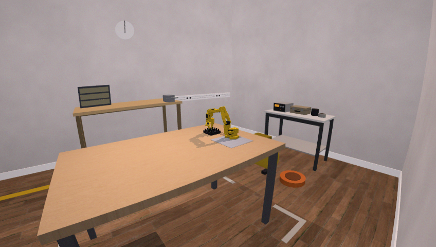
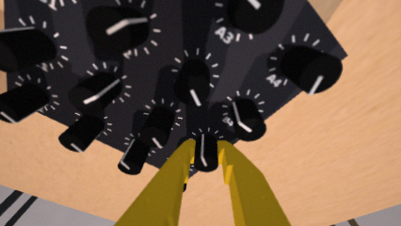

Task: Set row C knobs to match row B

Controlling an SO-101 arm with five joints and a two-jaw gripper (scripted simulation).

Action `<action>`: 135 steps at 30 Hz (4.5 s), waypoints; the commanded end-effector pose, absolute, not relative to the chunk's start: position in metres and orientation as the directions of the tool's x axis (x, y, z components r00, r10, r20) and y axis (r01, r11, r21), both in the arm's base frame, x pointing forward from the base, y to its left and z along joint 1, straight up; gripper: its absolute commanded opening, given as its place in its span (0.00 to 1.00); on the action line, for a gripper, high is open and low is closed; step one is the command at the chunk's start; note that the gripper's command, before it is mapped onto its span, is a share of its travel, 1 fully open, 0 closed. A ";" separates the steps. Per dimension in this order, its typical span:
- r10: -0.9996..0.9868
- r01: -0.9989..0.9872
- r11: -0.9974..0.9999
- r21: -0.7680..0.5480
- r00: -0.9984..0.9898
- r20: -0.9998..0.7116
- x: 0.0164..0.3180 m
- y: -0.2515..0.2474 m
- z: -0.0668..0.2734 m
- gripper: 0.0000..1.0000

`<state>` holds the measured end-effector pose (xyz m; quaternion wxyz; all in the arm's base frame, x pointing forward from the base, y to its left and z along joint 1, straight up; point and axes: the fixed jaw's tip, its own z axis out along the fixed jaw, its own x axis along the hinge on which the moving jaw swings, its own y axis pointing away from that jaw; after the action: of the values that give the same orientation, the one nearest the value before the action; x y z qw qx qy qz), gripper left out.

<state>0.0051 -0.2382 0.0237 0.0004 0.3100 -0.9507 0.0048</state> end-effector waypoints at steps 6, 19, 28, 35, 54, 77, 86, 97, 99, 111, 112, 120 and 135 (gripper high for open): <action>-0.684 -0.684 0.730 0.004 -0.730 -0.003 0.004 -0.237 0.022 0.01; -0.820 -0.820 0.572 0.003 -0.572 -0.004 0.003 -0.238 0.022 0.01; -0.846 -0.846 0.533 0.003 -0.533 -0.004 0.003 -0.238 0.022 0.01; -0.867 -0.867 0.498 0.003 -0.498 -0.004 0.003 -0.238 0.022 0.01; -0.867 -0.867 0.498 0.003 -0.498 -0.004 0.003 -0.238 0.022 0.01; -0.867 -0.867 0.498 0.003 -0.498 -0.004 0.002 -0.237 0.022 0.07; -0.867 -0.867 0.498 0.003 -0.498 -0.004 0.002 -0.237 0.022 0.08; -0.867 -0.867 0.498 0.003 -0.498 -0.004 0.002 -0.237 0.025 0.08; -0.867 -0.867 0.498 0.002 -0.498 -0.004 0.002 -0.237 0.026 0.08; -0.867 -0.867 0.498 0.001 -0.498 -0.002 0.002 -0.238 0.039 0.08; -0.867 -0.867 0.498 0.001 -0.498 -0.002 0.002 -0.238 0.041 0.08; -0.867 -0.867 0.498 0.000 -0.498 0.000 0.002 -0.238 0.052 0.08; -0.867 -0.867 0.498 -0.001 -0.498 0.001 0.002 -0.237 0.060 0.08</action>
<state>0.0026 -0.2356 0.0539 -0.0044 0.4994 -0.8663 -0.0099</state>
